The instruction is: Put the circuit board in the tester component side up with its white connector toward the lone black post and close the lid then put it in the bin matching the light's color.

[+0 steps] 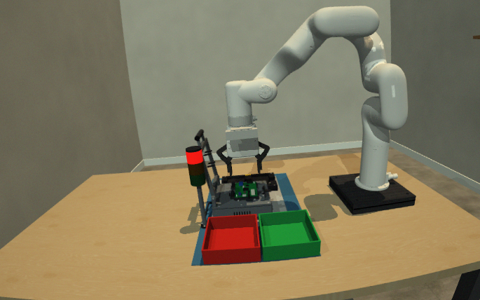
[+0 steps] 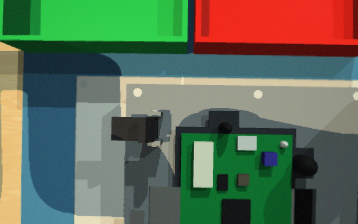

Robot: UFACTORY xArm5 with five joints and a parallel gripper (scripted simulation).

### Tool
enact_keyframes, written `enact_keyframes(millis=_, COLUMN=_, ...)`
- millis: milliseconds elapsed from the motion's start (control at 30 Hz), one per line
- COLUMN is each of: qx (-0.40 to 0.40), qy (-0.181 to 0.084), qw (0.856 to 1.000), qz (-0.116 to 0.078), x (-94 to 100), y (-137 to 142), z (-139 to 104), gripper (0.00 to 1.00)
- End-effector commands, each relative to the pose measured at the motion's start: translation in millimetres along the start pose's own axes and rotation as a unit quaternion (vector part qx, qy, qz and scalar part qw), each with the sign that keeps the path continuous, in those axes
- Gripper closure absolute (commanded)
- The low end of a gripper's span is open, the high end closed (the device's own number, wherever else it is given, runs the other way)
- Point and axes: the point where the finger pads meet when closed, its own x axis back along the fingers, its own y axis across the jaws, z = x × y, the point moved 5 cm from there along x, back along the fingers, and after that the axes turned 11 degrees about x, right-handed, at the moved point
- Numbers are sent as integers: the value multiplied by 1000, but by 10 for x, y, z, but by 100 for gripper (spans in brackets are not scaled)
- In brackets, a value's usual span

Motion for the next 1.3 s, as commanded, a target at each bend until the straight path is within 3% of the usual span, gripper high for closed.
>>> enact_keyframes(millis=0, qx=0, qy=0, qw=1000, qz=-2, x=-45, y=14, z=-2, gripper=0)
enact_keyframes(millis=500, qx=0, qy=0, qw=1000, qz=-2, x=-72, y=14, z=-2, gripper=0)
enact_keyframes(millis=867, qx=0, qy=0, qw=1000, qz=-2, x=-390, y=23, z=-4, gripper=0)
enact_keyframes(millis=1267, qx=0, qy=0, qw=1000, qz=-2, x=-562, y=28, z=-4, gripper=0)
